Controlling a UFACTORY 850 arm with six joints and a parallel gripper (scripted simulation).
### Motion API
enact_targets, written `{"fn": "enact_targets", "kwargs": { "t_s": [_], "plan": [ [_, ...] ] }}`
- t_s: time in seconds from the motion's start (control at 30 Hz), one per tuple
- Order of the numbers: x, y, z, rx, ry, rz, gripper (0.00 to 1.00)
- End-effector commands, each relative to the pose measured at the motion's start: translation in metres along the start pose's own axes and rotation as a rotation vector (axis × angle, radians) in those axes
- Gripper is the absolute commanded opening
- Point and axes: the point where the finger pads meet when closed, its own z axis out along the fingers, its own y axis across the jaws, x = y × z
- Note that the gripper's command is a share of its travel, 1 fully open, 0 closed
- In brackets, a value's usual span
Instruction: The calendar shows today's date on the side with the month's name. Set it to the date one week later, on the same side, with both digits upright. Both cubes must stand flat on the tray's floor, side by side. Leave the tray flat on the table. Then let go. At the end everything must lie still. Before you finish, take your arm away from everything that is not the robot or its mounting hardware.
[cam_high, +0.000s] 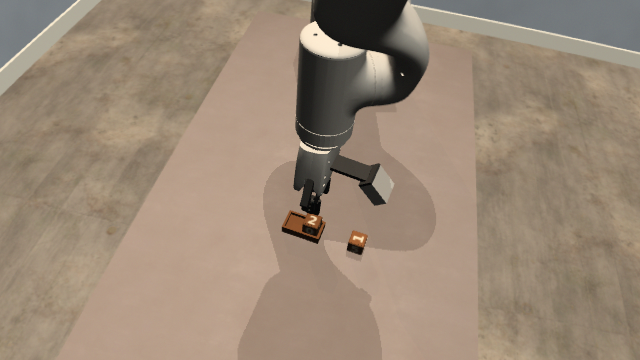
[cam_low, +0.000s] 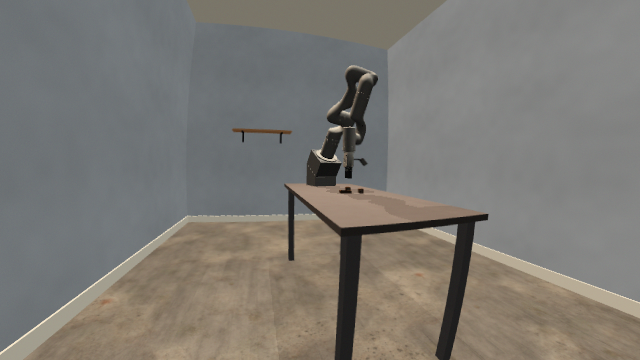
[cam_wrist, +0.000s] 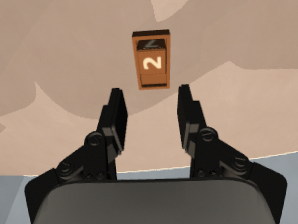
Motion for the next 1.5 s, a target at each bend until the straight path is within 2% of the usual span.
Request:
{"fn": "enact_targets", "kwargs": {
  "t_s": [0.0, 0.83, 1.47],
  "plan": [
    [0.0, 0.0, 0.0, -0.001, 0.0, 0.0, 0.47],
    [0.0, 0.001, 0.008, 0.0, 0.001, 0.0, 0.47],
    [0.0, 0.001, 0.033, 0.0, 0.001, 0.0, 0.47]
  ]
}}
